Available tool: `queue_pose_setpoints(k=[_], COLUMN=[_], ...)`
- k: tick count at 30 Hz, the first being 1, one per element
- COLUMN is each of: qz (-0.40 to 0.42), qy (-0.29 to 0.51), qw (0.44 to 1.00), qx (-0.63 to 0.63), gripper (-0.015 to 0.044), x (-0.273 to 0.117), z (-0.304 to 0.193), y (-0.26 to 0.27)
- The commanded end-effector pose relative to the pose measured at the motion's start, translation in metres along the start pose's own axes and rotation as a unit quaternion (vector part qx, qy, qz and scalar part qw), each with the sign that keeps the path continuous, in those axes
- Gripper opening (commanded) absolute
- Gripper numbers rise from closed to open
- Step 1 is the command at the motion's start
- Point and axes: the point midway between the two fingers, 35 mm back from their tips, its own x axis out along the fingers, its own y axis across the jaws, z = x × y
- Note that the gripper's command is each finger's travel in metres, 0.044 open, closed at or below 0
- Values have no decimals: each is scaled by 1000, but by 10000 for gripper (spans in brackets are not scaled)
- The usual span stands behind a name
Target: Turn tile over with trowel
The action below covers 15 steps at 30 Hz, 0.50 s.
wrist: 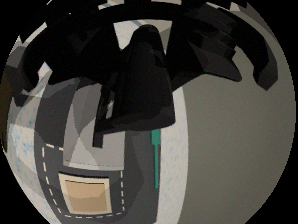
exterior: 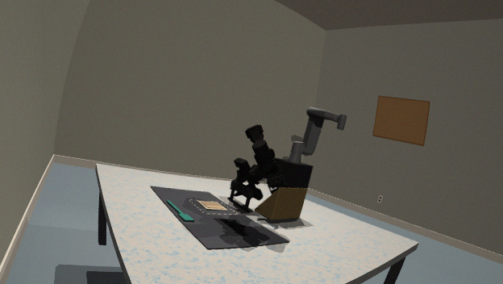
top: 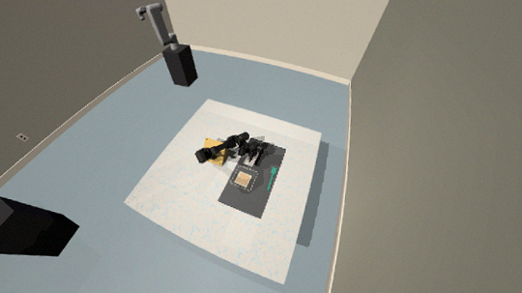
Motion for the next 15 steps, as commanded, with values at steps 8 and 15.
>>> queue_pose_setpoints(k=[8,15], qz=[9,9], qy=[0,0], qw=[1000,1000], qx=[6,6], gripper=[0,0], x=[-12,-12], z=[-24,-24], y=[14,14])
